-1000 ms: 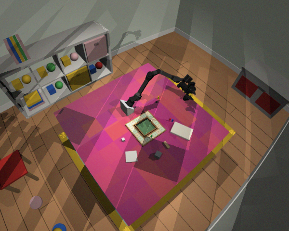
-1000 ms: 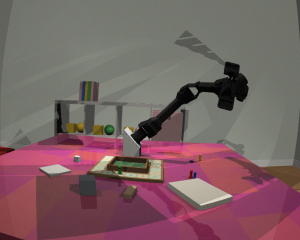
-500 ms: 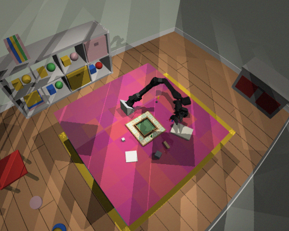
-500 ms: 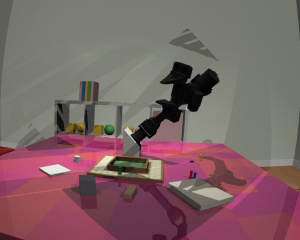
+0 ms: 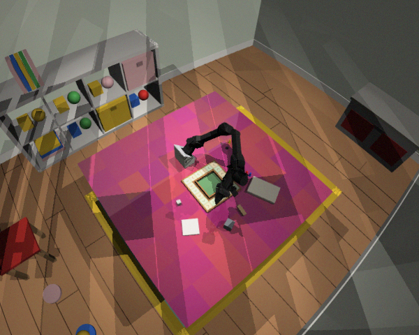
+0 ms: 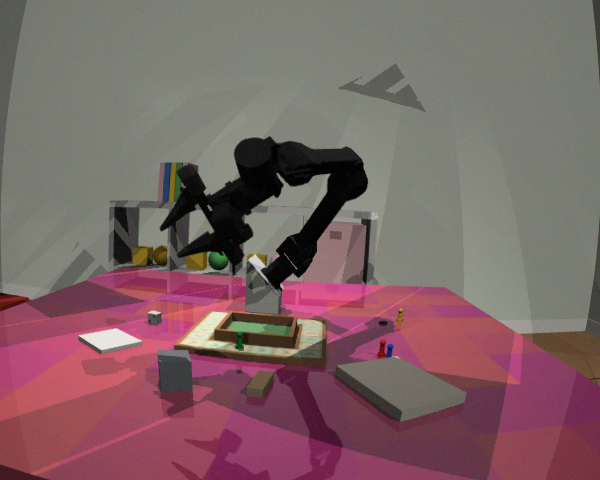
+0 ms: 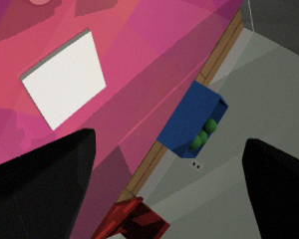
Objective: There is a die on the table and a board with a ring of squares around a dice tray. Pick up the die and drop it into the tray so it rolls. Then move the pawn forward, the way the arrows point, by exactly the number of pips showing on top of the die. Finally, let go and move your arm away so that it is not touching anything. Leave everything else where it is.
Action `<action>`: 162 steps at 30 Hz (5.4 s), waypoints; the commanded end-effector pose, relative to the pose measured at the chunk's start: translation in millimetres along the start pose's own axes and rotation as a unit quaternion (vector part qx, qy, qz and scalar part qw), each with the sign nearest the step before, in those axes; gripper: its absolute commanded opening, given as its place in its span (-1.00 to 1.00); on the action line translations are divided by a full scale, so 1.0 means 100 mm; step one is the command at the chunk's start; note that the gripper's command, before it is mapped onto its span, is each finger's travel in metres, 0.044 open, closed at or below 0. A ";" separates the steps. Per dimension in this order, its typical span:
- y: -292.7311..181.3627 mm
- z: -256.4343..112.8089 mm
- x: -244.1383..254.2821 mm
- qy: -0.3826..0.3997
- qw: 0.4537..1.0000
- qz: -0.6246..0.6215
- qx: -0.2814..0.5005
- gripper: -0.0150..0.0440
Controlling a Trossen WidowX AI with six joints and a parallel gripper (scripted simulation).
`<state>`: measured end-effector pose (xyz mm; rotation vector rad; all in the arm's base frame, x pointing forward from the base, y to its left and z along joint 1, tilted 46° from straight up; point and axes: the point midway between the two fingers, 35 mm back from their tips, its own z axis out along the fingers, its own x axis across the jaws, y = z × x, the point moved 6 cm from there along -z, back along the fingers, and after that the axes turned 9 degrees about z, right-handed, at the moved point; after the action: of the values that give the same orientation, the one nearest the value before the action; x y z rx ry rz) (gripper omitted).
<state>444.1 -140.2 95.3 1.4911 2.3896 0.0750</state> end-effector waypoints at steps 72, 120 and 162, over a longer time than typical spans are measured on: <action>-2.18 1.85 1.00 0.448 0.816 0.350 0.105 -0.49; -1.55 0.41 0.53 0.383 0.667 0.593 0.239 -0.49; -1.05 -0.48 1.64 0.183 0.439 0.807 0.351 -0.49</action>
<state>276.1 -44.9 78.9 3.8028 -0.0807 -0.1804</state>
